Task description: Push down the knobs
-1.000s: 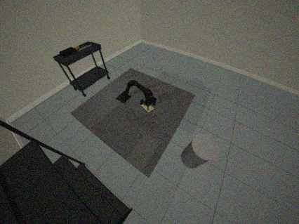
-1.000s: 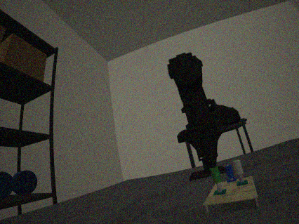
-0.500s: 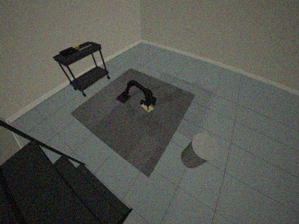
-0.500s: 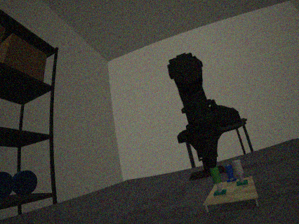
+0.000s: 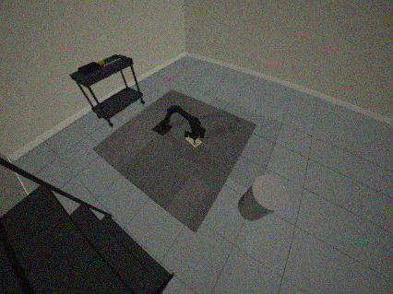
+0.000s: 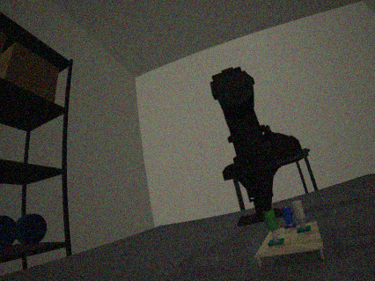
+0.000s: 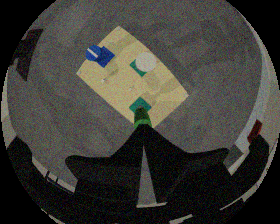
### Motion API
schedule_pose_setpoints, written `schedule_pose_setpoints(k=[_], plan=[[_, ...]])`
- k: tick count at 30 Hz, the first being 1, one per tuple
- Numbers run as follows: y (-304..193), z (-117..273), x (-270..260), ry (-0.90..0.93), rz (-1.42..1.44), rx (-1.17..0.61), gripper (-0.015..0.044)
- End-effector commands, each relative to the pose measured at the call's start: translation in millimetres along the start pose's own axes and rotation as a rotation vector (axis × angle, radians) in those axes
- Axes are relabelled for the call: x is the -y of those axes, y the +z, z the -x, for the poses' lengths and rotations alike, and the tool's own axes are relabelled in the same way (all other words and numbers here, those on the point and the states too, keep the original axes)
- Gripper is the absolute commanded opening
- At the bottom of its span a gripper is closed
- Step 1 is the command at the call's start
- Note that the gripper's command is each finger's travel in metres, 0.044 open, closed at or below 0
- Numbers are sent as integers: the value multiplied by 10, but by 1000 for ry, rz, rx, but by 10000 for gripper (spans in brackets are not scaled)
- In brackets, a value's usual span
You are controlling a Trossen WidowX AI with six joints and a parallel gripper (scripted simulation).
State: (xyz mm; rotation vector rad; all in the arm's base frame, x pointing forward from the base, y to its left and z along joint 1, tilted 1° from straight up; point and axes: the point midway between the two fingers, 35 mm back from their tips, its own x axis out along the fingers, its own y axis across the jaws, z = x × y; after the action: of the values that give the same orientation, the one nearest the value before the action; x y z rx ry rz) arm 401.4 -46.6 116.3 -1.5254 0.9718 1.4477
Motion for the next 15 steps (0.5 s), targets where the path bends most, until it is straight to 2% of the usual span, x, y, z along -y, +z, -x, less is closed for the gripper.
schedule_pose_setpoints(k=[1, 15], plan=[[5, -32, 5, -2, 5, 4, 0], [5, -72, 6, -2, 5, 4, 0]])
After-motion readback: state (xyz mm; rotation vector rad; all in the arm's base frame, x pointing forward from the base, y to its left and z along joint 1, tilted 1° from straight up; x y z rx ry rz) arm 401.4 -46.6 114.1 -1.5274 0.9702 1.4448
